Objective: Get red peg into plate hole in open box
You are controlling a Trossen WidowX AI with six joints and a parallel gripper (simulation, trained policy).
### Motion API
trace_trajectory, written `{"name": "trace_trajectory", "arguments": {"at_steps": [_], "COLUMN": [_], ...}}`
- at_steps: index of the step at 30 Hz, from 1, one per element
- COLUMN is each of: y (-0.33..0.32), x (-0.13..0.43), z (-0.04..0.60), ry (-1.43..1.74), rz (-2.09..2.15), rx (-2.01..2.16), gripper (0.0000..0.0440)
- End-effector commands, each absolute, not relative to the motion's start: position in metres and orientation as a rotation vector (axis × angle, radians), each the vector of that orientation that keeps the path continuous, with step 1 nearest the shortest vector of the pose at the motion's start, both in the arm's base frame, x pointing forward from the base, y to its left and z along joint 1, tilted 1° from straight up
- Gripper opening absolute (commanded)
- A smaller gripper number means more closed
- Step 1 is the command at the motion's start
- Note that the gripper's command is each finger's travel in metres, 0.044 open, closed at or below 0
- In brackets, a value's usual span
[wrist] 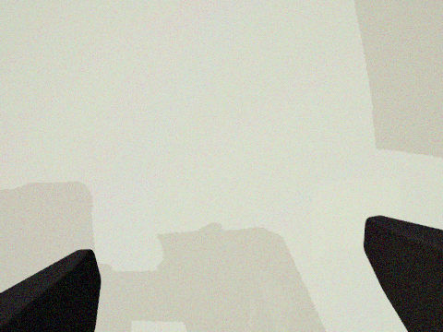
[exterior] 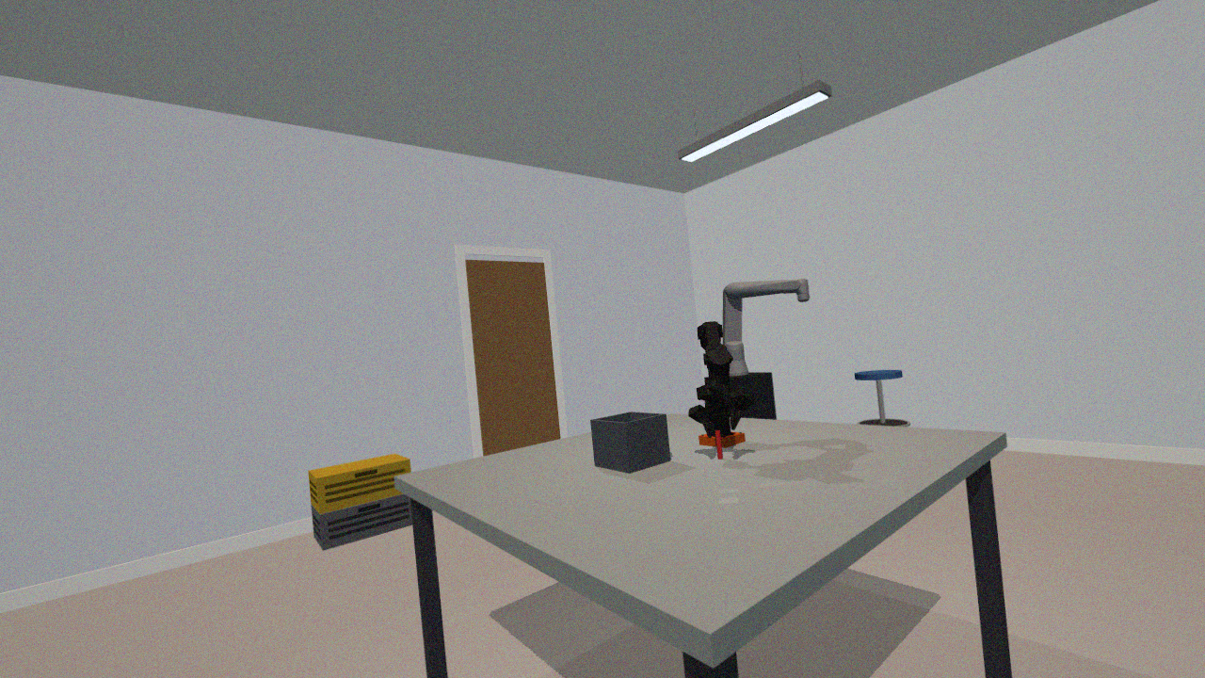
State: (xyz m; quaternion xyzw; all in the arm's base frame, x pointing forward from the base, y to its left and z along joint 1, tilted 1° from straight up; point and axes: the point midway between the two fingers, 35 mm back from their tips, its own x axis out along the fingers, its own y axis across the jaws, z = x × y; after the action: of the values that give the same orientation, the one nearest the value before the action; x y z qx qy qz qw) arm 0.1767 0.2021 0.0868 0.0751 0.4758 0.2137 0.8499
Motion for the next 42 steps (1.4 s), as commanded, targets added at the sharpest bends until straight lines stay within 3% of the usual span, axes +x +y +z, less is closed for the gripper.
{"name": "trace_trajectory", "arguments": {"at_steps": [1,29,42], "y": [0.194,0.153,0.151], "x": [0.180,0.173,0.161], "z": [0.087,0.088,0.085], "ry": [1.052,1.338,1.434], "rz": [0.339,-0.398,-0.592], "rx": [0.272,0.874,0.919], "gripper": [0.0357,0.0301,0.0309]}}
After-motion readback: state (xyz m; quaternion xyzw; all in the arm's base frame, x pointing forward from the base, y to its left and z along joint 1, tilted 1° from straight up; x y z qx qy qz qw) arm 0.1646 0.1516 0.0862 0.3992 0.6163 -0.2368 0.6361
